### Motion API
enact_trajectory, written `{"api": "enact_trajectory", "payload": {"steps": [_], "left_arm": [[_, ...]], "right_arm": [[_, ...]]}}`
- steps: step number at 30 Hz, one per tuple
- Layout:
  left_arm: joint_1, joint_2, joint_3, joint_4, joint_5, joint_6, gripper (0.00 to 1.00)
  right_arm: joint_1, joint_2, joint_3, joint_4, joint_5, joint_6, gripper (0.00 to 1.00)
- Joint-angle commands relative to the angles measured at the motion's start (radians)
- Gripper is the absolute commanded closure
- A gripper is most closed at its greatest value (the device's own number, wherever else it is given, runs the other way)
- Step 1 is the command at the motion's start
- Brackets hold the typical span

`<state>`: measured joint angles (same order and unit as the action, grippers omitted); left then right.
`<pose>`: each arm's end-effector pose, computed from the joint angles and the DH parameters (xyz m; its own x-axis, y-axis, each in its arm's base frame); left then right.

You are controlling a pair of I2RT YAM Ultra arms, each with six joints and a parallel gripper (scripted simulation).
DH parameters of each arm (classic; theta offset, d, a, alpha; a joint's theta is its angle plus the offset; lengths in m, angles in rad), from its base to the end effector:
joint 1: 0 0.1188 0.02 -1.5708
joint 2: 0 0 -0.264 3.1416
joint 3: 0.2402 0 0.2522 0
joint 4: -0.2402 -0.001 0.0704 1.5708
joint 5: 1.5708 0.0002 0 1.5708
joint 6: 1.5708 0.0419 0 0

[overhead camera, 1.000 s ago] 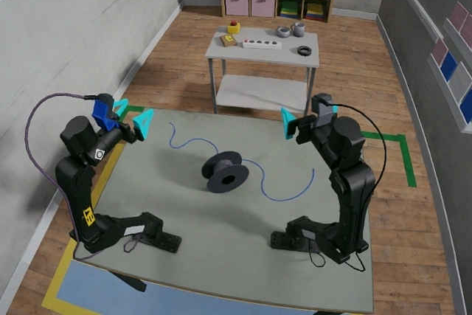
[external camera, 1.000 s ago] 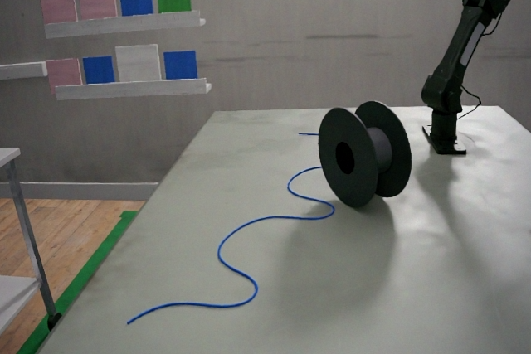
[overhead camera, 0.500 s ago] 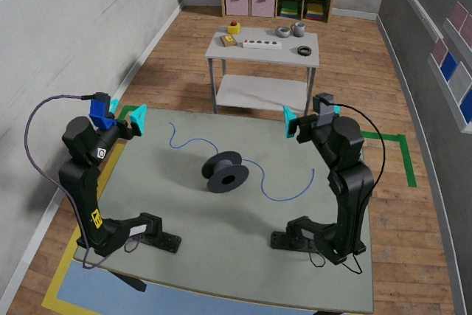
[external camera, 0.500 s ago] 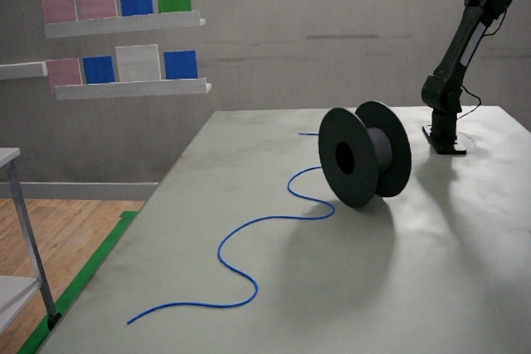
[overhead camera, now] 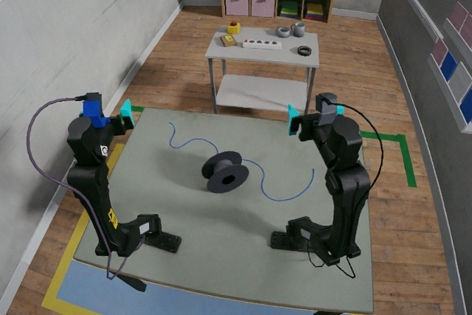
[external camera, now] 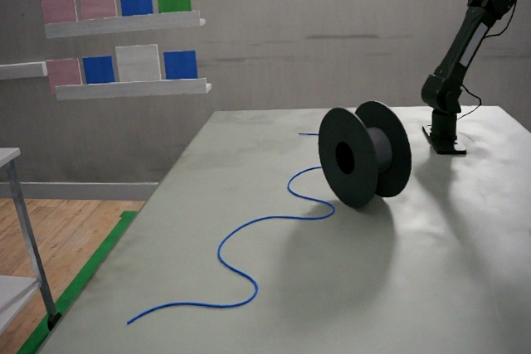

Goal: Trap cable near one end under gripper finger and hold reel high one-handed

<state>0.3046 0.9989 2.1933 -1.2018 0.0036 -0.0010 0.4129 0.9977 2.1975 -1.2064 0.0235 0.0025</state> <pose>0.0223 0.0079 0.5896 -0.0068 -0.0032 -1.0000 -0.2965 0.9550 -0.0010 0.0202 0.0089 0.5897 -0.0070 -0.0003 -1.0000 -0.3796 0.9251 0.0024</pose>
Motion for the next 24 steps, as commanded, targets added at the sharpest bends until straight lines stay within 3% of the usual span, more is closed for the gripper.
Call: {"api": "enact_trajectory", "payload": {"steps": [1,17,19,24], "left_arm": [[0.058,-0.007,0.032,-0.009,-0.001,0.006,0.00],[0.544,-0.008,0.032,-0.009,-0.001,0.006,0.00],[0.544,-0.008,0.032,-0.009,-0.001,0.006,0.00],[0.708,-0.008,0.032,-0.009,0.000,0.005,0.00]], "right_arm": [[-0.024,0.005,0.007,0.013,-0.008,-0.010,0.00],[-0.162,0.005,0.007,0.013,-0.008,-0.010,0.00],[-0.162,0.005,0.007,0.013,-0.008,-0.010,0.00],[-0.208,0.005,0.007,0.013,-0.008,-0.010,0.00]]}}
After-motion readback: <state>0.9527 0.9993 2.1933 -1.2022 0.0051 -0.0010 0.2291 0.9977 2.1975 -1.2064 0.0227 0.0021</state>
